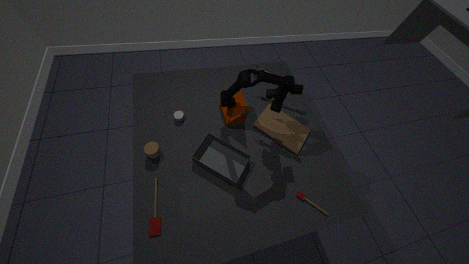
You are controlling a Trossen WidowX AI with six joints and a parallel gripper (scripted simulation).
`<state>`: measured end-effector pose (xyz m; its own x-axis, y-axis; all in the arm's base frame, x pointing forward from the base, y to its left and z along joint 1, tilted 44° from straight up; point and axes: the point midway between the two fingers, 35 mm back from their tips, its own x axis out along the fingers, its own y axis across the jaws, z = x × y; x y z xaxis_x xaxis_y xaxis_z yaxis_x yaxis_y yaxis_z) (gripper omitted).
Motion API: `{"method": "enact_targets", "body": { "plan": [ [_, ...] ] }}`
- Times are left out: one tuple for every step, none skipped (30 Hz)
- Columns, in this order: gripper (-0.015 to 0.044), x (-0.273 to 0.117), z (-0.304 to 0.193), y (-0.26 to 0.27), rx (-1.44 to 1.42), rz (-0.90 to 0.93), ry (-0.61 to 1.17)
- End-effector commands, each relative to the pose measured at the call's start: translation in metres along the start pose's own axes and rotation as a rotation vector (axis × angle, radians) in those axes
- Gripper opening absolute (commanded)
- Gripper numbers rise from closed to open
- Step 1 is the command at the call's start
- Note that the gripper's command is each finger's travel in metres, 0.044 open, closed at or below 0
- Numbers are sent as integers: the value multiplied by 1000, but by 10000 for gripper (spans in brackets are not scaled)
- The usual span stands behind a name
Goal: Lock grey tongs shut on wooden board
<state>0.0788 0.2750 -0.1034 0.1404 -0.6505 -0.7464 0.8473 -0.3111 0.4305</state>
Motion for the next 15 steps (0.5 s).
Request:
{"method": "enact_targets", "body": {
  "plan": [
    [-150,5,0,-1,3,-1,-11],
    [-150,6,0,-1,3,-1,-10],
    [-150,8,0,-1,3,-1,-10],
    [-150,9,-1,-1,3,-1,-10],
    [-150,11,-1,-1,3,-1,-10],
    [-150,12,-1,-1,3,-1,-10],
    [-150,14,-1,-1,3,-1,-10],
    [-150,16,-2,-1,3,-1,-10],
    [-150,17,-2,-2,3,-1,-10],
    [-150,19,-2,-2,3,-1,-10],
    [-150,21,-2,-2,3,-1,-10],
    [-150,22,-2,-2,3,-1,-10],
    [-150,24,-3,-2,3,-1,-10],
    [-150,26,-3,-2,3,-1,-10],
    [-150,27,-3,-2,3,-1,-10]
  ]
}}
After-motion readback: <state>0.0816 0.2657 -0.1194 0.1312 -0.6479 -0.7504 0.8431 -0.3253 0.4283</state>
